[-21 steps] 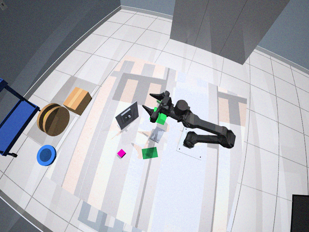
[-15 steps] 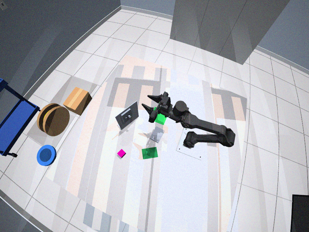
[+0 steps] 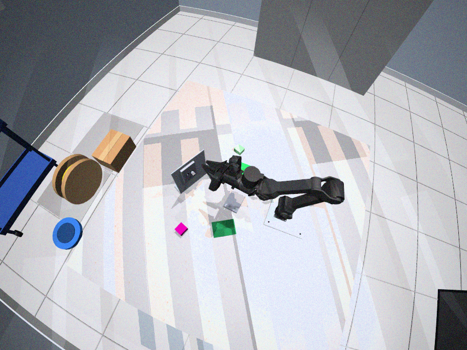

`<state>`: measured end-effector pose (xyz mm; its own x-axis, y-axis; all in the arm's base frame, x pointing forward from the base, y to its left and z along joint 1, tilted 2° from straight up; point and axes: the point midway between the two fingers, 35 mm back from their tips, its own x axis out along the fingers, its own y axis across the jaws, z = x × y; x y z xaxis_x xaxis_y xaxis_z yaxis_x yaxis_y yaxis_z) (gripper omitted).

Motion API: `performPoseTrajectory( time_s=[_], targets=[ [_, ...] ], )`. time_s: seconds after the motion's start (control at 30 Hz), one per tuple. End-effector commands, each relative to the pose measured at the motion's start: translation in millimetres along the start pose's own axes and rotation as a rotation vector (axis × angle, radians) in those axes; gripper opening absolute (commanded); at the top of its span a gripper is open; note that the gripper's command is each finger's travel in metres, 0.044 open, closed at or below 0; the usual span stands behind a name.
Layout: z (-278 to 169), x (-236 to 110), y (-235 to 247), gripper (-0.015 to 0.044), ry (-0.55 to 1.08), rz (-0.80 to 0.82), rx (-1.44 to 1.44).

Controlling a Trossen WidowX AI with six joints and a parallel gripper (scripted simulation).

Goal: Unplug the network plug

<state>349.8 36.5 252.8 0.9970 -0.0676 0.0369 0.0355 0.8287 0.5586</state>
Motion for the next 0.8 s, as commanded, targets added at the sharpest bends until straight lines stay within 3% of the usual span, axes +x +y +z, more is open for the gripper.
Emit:
performPoseTrajectory(
  time_s=[0.0, 0.77],
  targets=[
    [-25.0, -1.5, -3.9, 0.0156, 0.005, -0.019, 0.13],
    [-125.0, -55.0, -18.7, 0.0156, -0.038, -0.068, 0.915]
  ],
)
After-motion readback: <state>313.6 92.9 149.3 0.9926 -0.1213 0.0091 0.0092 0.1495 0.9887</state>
